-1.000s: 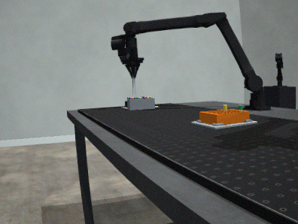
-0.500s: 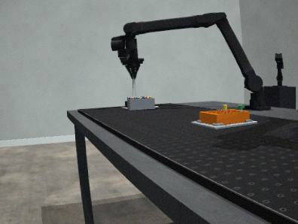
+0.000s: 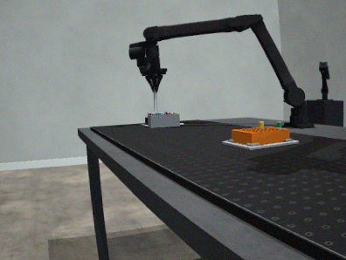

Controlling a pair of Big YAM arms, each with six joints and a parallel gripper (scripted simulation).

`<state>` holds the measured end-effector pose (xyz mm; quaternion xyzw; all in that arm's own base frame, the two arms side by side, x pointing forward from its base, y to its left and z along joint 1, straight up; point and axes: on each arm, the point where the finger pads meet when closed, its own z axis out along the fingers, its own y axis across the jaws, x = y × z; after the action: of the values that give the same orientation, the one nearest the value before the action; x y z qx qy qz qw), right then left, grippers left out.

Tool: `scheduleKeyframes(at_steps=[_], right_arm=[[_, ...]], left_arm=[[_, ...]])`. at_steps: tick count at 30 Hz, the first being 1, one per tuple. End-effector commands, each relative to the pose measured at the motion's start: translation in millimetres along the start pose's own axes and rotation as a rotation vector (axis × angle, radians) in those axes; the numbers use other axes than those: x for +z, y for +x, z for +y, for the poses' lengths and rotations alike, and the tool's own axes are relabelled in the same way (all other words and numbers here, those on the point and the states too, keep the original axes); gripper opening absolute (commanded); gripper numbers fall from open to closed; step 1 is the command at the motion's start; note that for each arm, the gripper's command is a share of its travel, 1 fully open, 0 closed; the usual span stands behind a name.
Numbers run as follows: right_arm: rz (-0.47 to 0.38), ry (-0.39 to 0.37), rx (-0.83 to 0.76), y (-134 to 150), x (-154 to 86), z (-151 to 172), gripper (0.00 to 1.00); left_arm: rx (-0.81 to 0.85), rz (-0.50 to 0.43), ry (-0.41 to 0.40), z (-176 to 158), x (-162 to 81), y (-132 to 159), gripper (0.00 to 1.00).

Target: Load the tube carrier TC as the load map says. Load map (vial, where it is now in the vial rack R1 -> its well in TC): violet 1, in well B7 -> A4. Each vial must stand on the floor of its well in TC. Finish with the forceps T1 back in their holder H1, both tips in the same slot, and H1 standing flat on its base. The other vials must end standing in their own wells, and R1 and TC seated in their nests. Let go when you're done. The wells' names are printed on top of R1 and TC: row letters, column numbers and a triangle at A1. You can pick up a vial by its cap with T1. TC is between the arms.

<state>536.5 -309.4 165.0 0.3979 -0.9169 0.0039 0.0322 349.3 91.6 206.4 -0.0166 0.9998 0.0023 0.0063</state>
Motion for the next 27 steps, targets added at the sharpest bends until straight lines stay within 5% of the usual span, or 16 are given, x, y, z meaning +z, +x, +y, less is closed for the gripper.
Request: scheduleKeyframes(at_steps=[1, 27], right_arm=[[-0.004, 0.014, -0.018, -6.9, 1.0, -3.6, 0.11], [-0.008, 0.023, -0.017, -8.5, 5.1, -8.2, 0.11]], left_arm=[[0.020, 0.027, 0.009, -4.4, 8.3, 0.9, 1.00], [0.020, 0.027, 0.009, -4.4, 8.3, 0.9, 1.00]])
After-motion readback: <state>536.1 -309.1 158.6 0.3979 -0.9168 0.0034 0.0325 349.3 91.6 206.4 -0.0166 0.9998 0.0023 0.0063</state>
